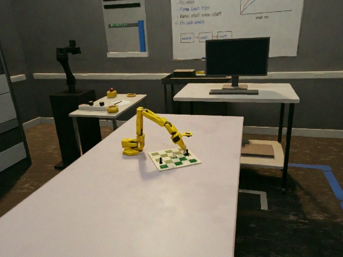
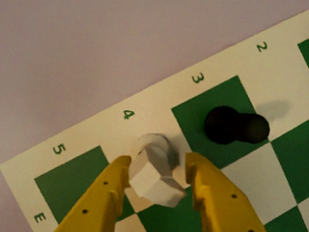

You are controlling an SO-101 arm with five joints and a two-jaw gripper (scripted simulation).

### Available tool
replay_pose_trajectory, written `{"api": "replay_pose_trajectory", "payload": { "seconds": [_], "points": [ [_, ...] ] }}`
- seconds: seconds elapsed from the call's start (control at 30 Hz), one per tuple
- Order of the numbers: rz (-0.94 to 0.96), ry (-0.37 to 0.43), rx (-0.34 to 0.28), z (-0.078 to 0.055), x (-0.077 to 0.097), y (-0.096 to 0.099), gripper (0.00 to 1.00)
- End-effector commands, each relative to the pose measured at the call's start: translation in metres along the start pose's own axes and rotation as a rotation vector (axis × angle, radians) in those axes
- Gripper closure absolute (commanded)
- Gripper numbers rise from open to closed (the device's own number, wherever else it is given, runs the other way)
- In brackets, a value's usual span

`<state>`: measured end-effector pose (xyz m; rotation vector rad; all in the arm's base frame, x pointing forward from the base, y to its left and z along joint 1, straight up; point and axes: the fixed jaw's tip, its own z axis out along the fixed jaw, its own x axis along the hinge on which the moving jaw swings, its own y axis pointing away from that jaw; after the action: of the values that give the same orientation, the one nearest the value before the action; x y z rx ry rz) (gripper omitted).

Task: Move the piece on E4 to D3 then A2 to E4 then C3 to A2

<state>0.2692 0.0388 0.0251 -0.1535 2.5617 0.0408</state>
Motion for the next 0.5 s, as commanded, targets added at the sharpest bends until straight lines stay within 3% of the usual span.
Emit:
{"api": "replay_pose_trajectory", "payload": {
  "seconds": [0.0,0.47],
  "points": [
    [0.012,0.024,0.005,0.0017,0.0061,-0.0030,0.89],
    [0.012,0.024,0.005,0.0017,0.0061,-0.0030,0.98]
  ]
}}
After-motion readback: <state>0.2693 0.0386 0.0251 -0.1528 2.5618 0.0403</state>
